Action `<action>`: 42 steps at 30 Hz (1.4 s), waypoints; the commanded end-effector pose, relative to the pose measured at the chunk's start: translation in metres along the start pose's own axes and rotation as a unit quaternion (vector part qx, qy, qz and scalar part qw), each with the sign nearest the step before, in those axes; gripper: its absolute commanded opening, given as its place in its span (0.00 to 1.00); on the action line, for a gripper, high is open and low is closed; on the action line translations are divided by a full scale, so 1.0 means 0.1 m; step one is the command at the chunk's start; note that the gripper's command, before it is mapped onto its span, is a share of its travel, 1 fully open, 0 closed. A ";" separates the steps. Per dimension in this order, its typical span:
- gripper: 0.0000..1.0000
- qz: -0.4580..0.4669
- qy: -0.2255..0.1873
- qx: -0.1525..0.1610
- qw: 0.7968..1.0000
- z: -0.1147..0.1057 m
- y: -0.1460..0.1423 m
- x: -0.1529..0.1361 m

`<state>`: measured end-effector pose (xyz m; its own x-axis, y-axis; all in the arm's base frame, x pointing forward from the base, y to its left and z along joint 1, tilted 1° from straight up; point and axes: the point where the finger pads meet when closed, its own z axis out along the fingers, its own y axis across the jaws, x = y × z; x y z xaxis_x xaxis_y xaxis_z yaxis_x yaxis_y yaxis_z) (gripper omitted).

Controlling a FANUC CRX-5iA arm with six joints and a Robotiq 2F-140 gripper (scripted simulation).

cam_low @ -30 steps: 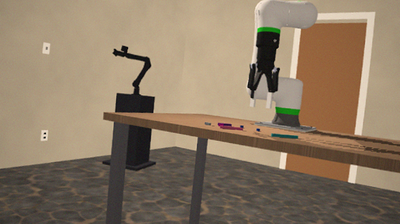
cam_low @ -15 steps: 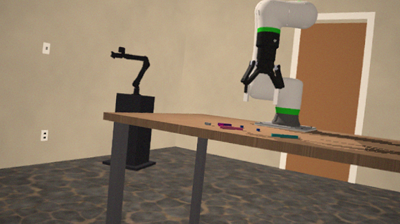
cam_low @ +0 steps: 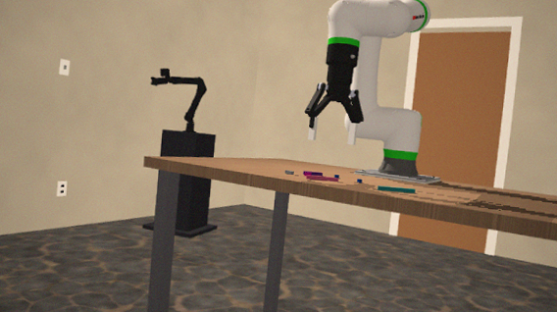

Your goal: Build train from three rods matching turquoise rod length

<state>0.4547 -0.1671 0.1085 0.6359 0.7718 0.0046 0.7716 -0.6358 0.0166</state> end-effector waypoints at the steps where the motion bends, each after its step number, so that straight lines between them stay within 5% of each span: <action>1: 1.00 -0.022 0.003 0.005 1.000 0.04 0.26 -0.21; 13: 1.00 -0.071 0.004 0.005 0.997 0.17 0.79 -0.88; 14: 0.15 -0.071 0.004 0.005 0.997 0.17 0.79 -0.88; 42: 0.15 -0.071 0.004 0.005 0.997 0.17 0.79 -0.88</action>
<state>0.4598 -0.2855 0.0918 0.5196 0.8543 0.0101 0.8543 -0.5197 0.0078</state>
